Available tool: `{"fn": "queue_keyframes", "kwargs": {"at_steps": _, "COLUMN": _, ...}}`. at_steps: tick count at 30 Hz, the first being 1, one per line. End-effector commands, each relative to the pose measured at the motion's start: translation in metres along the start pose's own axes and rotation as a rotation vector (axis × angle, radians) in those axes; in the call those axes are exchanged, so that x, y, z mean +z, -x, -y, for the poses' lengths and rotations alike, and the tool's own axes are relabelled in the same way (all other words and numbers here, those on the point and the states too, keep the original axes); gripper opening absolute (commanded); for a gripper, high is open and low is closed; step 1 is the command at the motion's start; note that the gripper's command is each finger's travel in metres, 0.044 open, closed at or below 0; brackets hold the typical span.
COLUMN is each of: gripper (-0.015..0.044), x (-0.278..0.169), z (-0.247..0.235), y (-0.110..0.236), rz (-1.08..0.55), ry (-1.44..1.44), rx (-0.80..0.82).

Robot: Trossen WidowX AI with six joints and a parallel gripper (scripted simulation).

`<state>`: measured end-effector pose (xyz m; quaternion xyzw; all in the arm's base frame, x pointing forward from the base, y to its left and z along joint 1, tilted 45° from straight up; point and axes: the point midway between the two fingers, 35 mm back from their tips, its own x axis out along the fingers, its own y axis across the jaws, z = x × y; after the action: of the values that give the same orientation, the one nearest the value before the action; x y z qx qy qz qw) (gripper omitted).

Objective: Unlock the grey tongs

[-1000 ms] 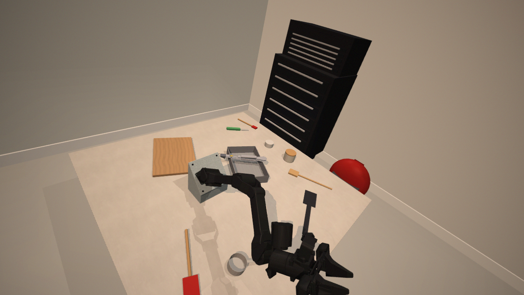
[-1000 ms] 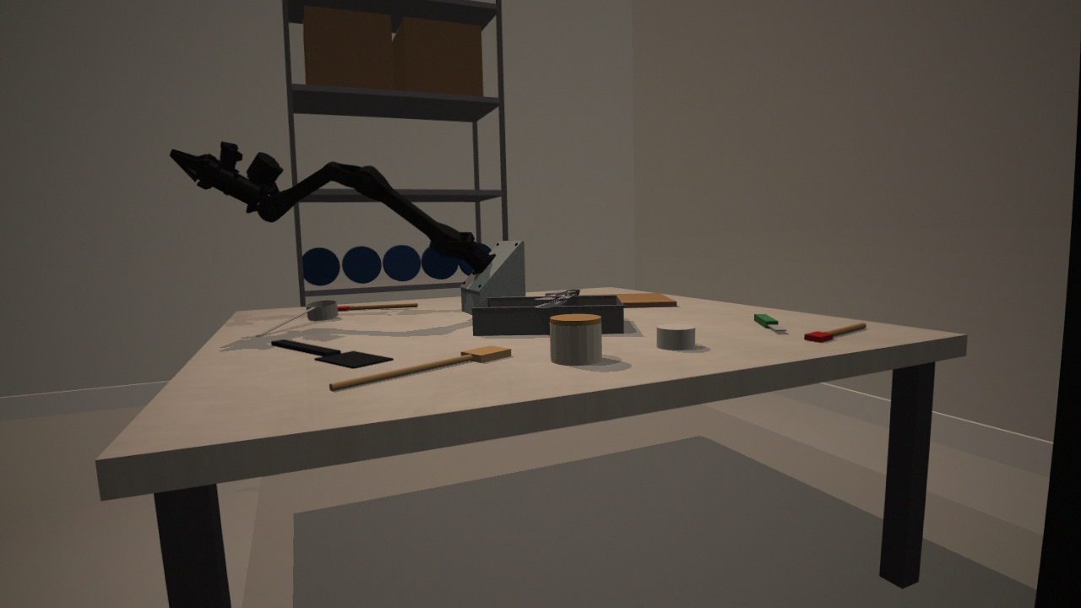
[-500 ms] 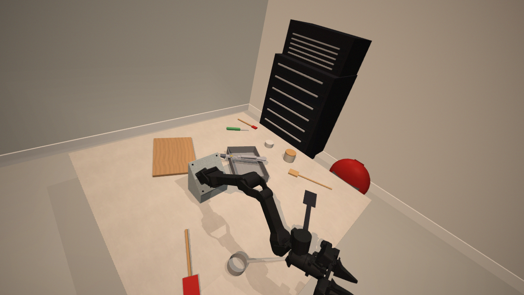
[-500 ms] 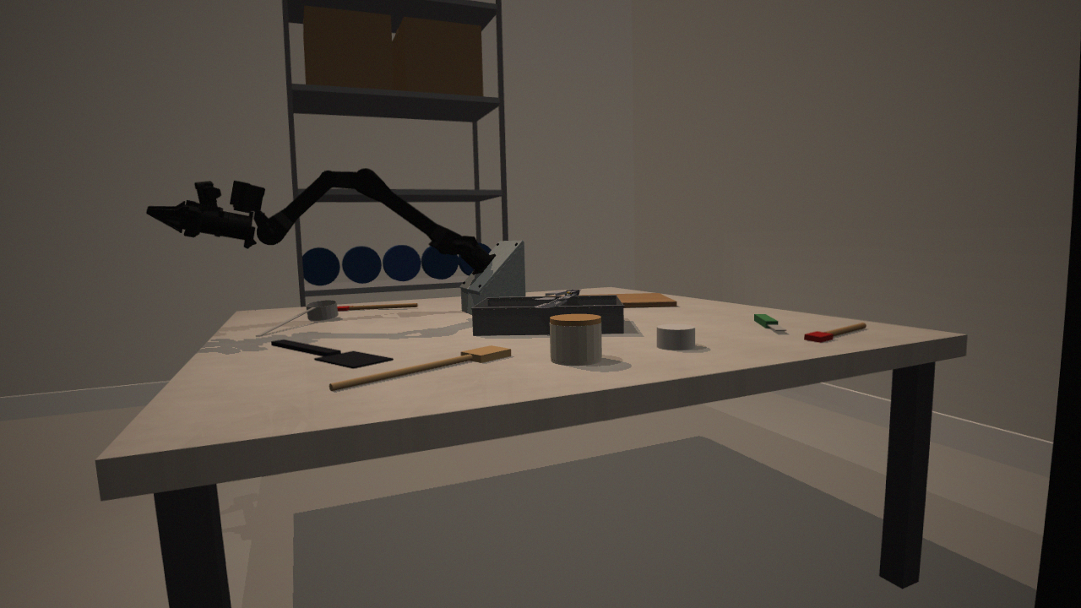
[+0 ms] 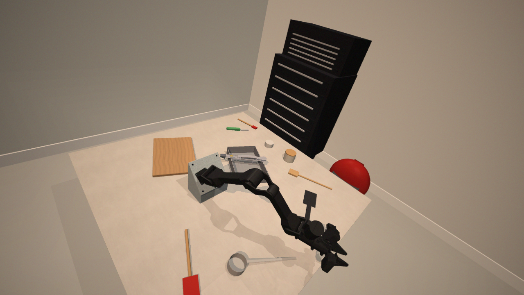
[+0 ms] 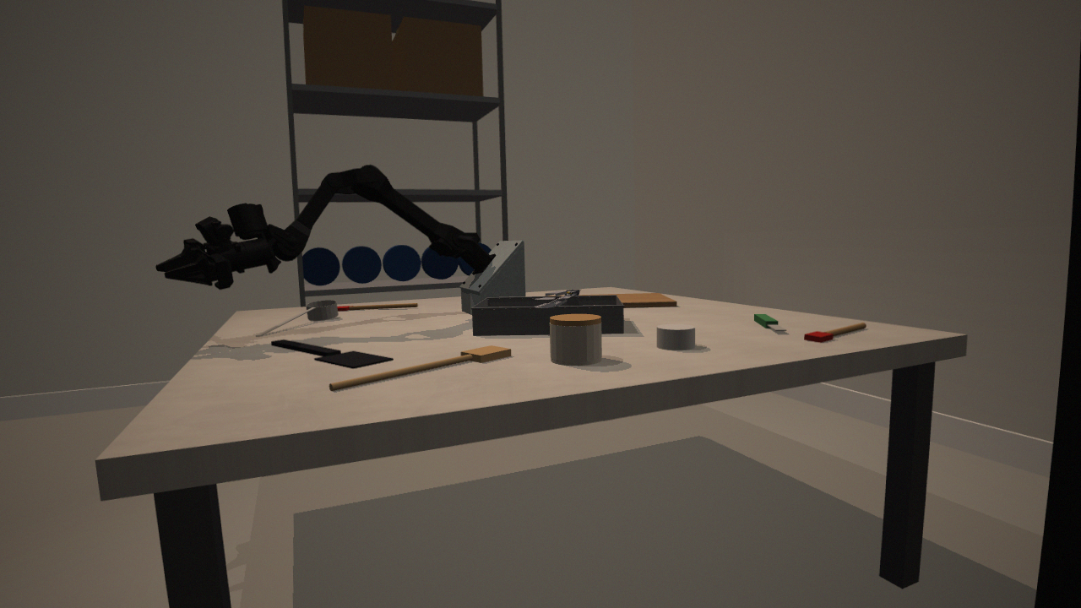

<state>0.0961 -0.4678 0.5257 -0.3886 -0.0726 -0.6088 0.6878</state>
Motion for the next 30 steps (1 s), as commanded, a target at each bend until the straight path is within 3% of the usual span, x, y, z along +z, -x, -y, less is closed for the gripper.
{"fn": "queue_keyframes", "kwargs": {"at_steps": 1, "gripper": 0.026, "x": -0.018, "z": -0.071, "y": 0.006, "rz": -0.087, "ry": 0.06, "rx": 0.132}}
{"fn": "queue_keyframes", "kwargs": {"at_steps": 8, "gripper": 0.026, "x": -0.026, "z": -0.178, "y": 0.036, "rz": -0.167, "ry": 0.187, "rx": 0.37}}
{"fn": "queue_keyframes", "kwargs": {"at_steps": 15, "gripper": 0.026, "x": -0.025, "z": -0.277, "y": 0.089, "rz": -0.188, "ry": 0.356, "rx": 0.636}}
{"fn": "queue_keyframes", "kwargs": {"at_steps": 23, "gripper": 0.026, "x": -0.012, "z": -0.373, "y": 0.176, "rz": -0.106, "ry": 0.608, "rx": 0.96}}
{"fn": "queue_keyframes", "kwargs": {"at_steps": 30, "gripper": 0.026, "x": -0.001, "z": -0.432, "y": 0.272, "rz": 0.034, "ry": 0.847, "rx": 1.245}}
